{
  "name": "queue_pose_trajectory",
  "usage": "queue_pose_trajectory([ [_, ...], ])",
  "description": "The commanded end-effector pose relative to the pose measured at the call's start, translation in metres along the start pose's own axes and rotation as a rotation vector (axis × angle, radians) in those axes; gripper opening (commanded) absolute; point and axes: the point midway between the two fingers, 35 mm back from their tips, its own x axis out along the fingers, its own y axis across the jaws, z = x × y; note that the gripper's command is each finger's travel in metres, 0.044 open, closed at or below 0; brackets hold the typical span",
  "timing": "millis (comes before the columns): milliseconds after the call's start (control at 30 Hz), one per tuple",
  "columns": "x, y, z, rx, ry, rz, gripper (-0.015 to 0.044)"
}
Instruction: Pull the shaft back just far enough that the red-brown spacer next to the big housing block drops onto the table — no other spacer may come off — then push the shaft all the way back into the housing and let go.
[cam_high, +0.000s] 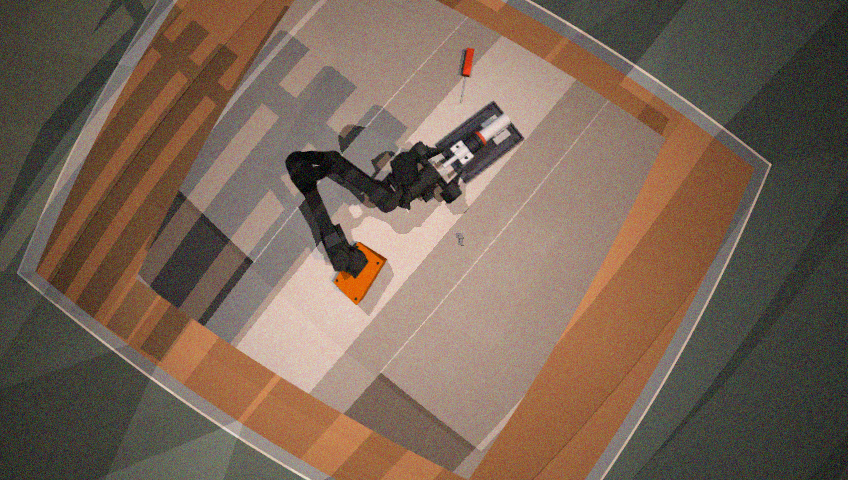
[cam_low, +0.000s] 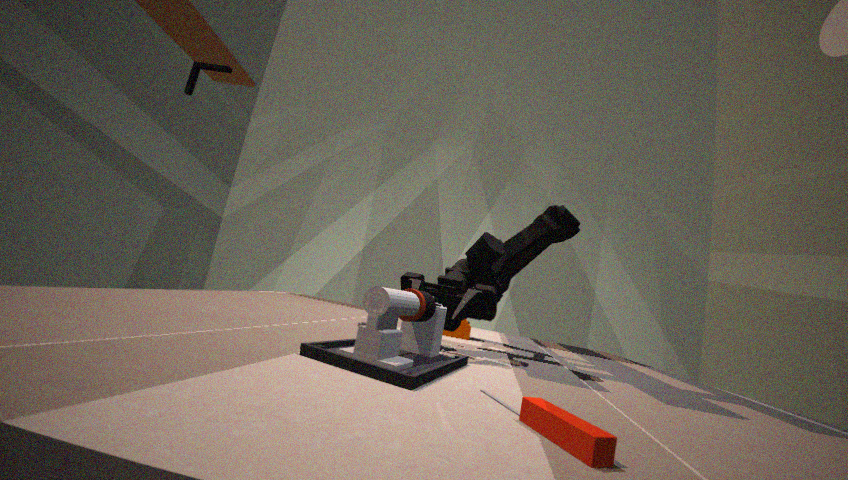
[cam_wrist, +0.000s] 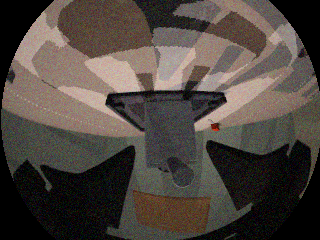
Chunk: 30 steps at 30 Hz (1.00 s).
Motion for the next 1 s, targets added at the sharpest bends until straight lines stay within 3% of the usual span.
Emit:
queue_pose_trajectory([
  [0,-0.0003,0.0001,0.0002,0.000,0.000,0.000,0.0282],
  [333,-0.0003,0.0001,0.0002,0.000,0.000,0.000,0.0020],
  [967,-0.0065,0.0002,0.0040,0.003,0.006,0.001,0.0000],
])
